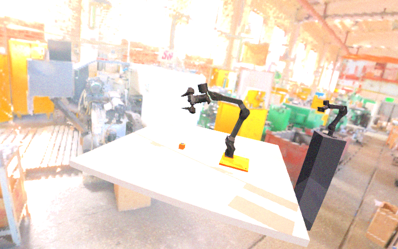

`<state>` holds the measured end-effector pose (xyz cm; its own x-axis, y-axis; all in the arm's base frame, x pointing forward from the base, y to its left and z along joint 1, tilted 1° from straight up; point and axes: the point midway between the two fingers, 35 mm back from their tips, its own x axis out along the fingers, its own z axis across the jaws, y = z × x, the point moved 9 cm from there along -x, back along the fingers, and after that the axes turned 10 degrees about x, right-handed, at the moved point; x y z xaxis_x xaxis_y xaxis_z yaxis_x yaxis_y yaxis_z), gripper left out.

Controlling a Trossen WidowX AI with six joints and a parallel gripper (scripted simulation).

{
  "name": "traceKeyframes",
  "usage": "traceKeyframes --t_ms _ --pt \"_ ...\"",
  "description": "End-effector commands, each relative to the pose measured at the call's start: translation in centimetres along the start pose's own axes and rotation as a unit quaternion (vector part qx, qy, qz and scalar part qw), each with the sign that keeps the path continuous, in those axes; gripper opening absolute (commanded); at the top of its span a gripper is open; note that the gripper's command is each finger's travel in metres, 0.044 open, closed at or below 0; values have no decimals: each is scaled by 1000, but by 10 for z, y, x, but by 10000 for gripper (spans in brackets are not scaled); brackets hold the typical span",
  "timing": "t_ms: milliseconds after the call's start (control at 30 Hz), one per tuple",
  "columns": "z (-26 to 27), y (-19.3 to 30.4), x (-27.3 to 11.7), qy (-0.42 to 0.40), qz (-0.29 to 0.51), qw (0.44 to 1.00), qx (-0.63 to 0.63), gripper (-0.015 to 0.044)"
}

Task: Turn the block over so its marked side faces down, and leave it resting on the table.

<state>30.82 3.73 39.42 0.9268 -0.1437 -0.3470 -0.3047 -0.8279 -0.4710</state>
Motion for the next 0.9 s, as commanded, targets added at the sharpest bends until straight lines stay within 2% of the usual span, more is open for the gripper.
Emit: traceKeyframes --t_ms 0,233,500,867 --pt "32 17 48 -130 97 977 138 440" --pt "74 44 88 -236 264 884 305 440" --pt "116 79 118 -262 492 692 459 440" --pt "115 82 121 -261 499 685 462 440"
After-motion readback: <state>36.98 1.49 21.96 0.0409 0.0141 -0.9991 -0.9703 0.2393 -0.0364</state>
